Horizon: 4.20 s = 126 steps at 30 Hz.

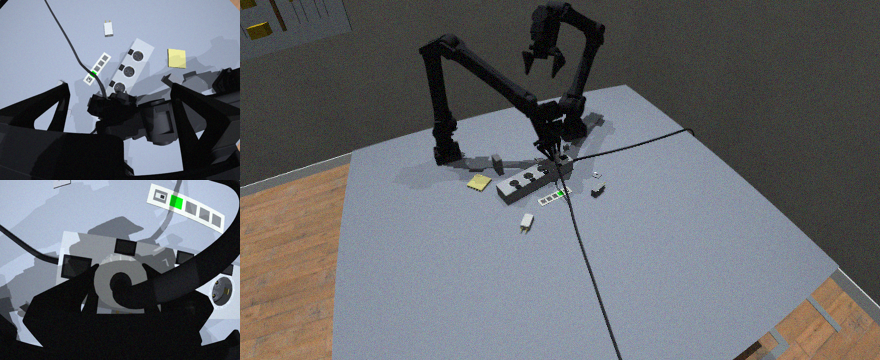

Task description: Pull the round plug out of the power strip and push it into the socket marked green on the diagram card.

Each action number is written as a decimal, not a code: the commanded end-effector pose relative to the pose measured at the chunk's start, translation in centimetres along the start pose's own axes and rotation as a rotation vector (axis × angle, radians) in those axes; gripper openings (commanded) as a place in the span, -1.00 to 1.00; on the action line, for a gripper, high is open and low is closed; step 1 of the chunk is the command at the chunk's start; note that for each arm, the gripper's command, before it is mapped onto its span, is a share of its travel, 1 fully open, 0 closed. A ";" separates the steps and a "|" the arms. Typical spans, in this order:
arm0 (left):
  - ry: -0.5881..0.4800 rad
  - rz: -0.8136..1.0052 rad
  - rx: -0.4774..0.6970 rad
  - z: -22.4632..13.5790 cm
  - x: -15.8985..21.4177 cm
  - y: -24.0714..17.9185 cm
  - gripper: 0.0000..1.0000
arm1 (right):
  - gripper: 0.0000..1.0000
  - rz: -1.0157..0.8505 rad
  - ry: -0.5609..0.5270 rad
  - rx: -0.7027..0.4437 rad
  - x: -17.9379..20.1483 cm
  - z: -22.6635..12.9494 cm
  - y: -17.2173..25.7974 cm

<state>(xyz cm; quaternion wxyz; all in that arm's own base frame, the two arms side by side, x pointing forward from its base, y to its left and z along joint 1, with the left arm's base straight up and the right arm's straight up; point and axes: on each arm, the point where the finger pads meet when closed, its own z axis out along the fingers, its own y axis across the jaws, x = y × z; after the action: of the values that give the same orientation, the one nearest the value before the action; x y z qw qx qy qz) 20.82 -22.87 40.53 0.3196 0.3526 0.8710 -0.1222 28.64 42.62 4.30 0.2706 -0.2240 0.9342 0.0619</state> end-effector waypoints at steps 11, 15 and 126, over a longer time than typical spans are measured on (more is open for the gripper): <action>-0.075 -0.014 0.009 -3.0 -2.4 -0.2 1.00 | -0.35 -0.041 0.232 0.055 5.8 5.9 -1.9; -0.075 -0.014 0.009 -3.0 -2.4 -0.2 1.00 | -0.35 -0.040 0.188 0.061 7.0 5.2 -1.8; -0.053 0.102 0.107 -4.4 -1.0 -2.1 1.00 | 0.30 -0.310 -0.682 -0.410 2.2 -19.2 -7.2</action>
<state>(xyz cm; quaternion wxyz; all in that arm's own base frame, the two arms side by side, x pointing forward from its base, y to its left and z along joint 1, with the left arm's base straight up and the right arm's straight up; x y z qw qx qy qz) 19.20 -22.86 40.56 0.3041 0.3771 0.8633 -0.1415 20.68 31.08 18.24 0.5017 -0.3800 0.7302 0.2657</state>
